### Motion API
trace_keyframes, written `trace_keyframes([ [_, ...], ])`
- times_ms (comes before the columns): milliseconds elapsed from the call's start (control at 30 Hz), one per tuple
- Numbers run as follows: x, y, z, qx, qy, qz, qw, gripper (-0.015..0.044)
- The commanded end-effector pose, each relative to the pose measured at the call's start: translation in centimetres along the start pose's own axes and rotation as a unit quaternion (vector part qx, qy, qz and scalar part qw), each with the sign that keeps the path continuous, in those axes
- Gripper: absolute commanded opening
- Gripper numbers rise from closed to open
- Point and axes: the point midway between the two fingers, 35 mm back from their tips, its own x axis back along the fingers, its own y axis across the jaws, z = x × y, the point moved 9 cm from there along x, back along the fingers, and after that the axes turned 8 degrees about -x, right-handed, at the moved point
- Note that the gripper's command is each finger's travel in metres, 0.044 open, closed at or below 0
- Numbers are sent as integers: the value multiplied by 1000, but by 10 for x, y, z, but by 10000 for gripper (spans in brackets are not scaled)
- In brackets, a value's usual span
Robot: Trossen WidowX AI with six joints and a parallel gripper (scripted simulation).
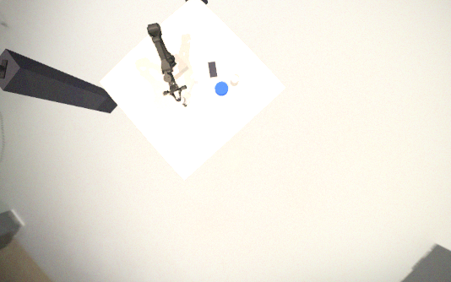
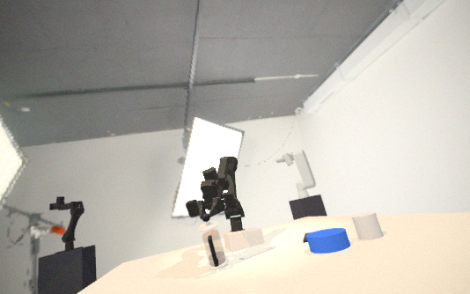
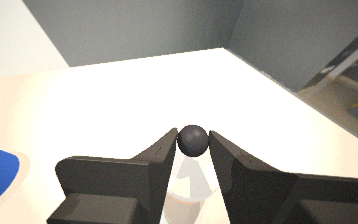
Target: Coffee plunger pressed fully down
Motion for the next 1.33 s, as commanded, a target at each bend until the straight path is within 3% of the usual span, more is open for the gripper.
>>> trace_keyframes([
  [0, 0, 0, 0, 0, 1, 0, 1000, 113],
  [433, 0, 0, 0, 0, 1, 0, 1000, 440],
  [700, 16, 1, -14, -2, 2, 3, 1000, 440],
  [967, 85, 2, -43, -7, 10, 5, 1000, 440],
  [1300, 85, 2, -41, -7, 10, 5, 1000, 440],
])
